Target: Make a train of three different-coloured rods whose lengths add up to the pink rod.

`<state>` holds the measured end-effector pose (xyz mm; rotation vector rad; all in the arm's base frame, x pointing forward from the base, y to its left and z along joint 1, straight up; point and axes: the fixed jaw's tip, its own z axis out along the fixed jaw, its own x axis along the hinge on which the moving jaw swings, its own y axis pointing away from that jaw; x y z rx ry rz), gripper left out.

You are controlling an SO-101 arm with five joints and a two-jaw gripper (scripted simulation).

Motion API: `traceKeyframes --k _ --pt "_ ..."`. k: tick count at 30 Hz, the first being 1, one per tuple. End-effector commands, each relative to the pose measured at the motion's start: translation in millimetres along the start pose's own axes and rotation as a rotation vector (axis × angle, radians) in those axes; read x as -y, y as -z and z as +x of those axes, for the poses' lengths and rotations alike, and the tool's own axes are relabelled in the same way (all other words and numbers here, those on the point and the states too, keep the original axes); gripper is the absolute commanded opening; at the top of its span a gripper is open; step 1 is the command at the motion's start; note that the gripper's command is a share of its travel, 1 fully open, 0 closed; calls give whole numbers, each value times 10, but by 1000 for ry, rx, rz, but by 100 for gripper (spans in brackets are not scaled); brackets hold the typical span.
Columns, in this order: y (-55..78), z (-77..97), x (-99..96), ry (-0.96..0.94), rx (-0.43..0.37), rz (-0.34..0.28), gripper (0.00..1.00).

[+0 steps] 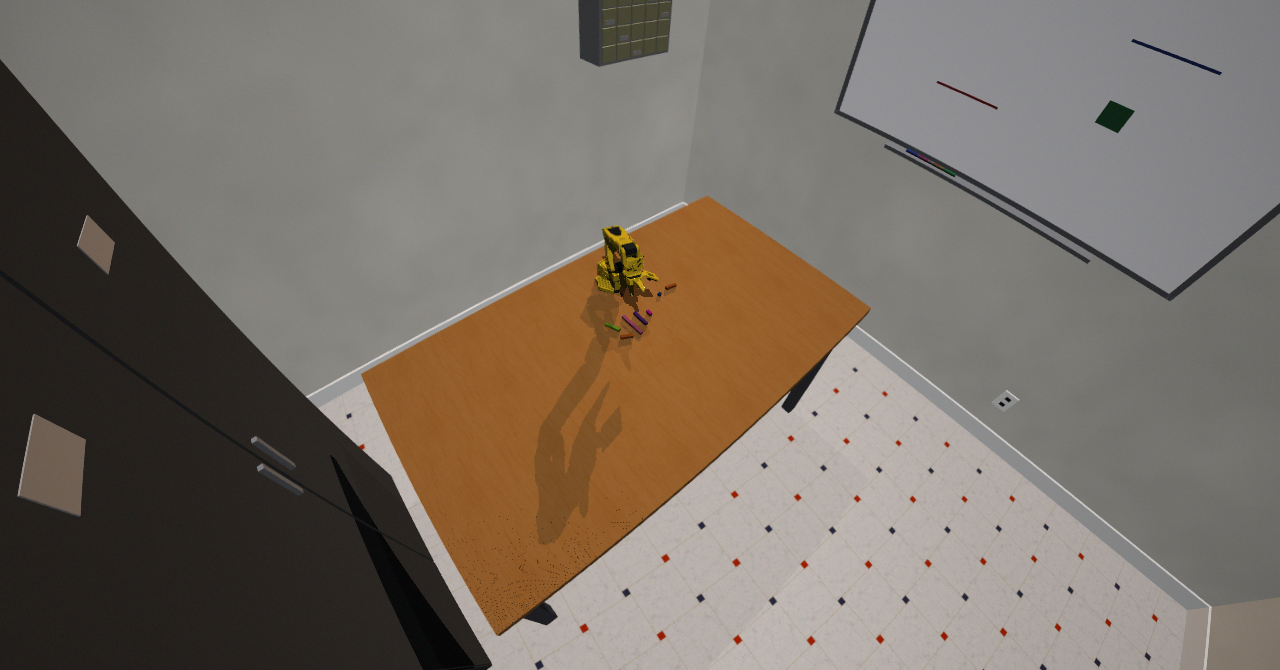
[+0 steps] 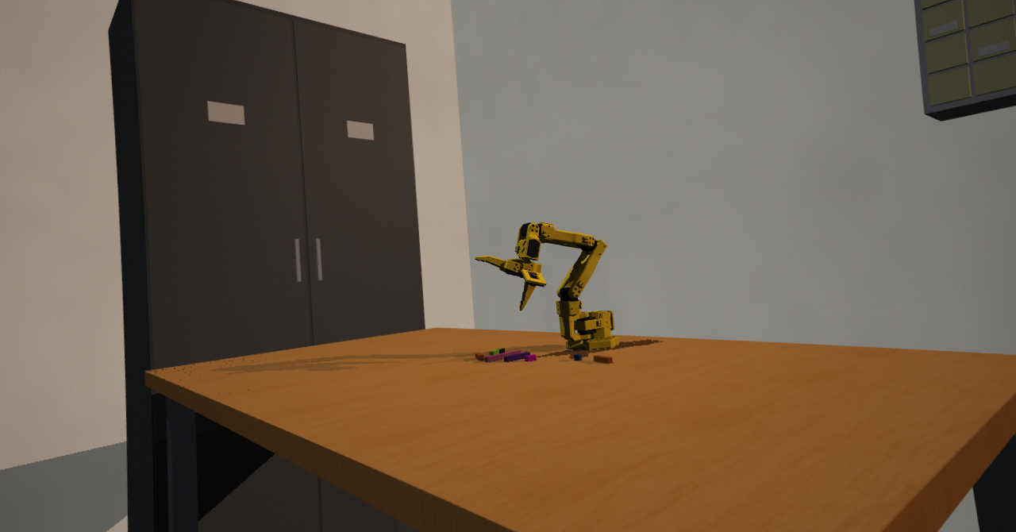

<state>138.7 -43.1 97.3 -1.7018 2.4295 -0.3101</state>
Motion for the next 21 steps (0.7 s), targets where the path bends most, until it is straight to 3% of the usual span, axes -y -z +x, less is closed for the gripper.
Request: traceKeyframes --k 1,21 --pt "101 3 112 -12 4 88 100" --pt "106 21 109 -24 1 94 100"
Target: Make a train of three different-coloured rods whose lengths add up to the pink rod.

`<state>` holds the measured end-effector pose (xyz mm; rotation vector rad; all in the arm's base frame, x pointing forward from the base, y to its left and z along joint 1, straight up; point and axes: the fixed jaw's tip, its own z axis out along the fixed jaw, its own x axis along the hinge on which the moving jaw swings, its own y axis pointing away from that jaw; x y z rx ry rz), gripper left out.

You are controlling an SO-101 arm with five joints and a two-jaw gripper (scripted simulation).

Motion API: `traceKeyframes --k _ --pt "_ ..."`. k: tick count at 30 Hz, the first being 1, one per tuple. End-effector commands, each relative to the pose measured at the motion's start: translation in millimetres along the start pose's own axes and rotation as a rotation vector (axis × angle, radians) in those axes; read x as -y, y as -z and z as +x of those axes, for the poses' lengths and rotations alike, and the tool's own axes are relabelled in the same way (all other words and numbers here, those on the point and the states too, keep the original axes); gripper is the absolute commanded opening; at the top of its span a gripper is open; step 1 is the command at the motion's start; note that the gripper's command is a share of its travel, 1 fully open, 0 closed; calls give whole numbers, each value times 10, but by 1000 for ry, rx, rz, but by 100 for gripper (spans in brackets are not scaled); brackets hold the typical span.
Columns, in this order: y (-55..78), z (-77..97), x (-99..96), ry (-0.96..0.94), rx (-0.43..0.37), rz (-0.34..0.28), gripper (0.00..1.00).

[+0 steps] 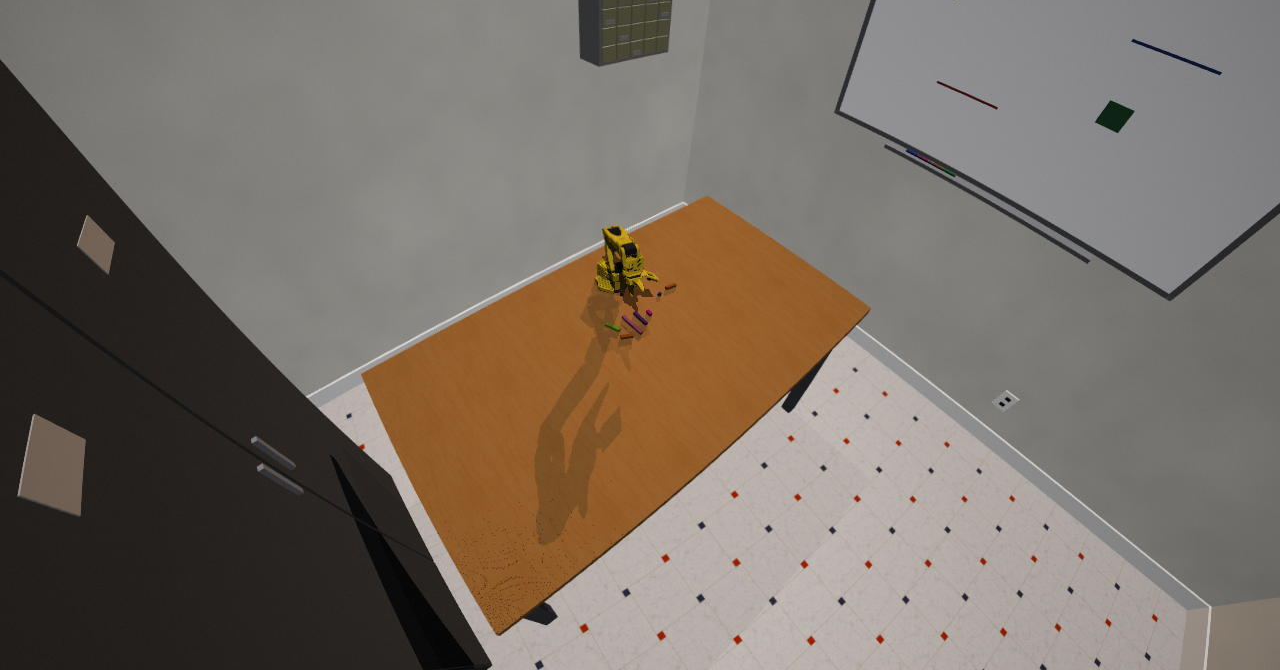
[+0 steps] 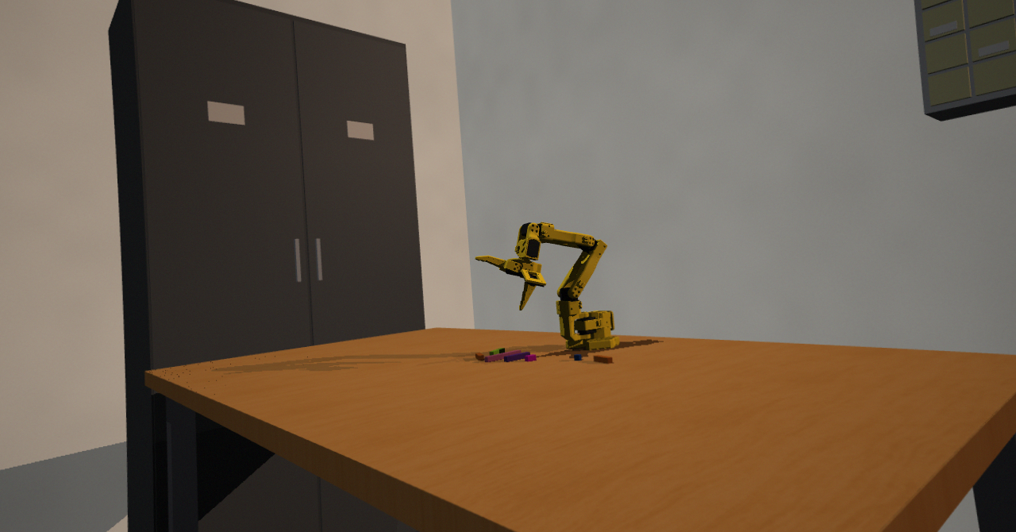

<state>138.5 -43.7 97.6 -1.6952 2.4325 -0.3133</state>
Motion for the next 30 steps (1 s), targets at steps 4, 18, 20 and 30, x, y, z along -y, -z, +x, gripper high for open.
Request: traceKeyframes --k 4,18,20,30 --pt "117 60 98 -48 -7 107 100" --pt "173 253 37 -173 -51 176 100" --pt "178 271 30 -185 -55 182 100" --pt "183 287 24 -196 -60 188 100"
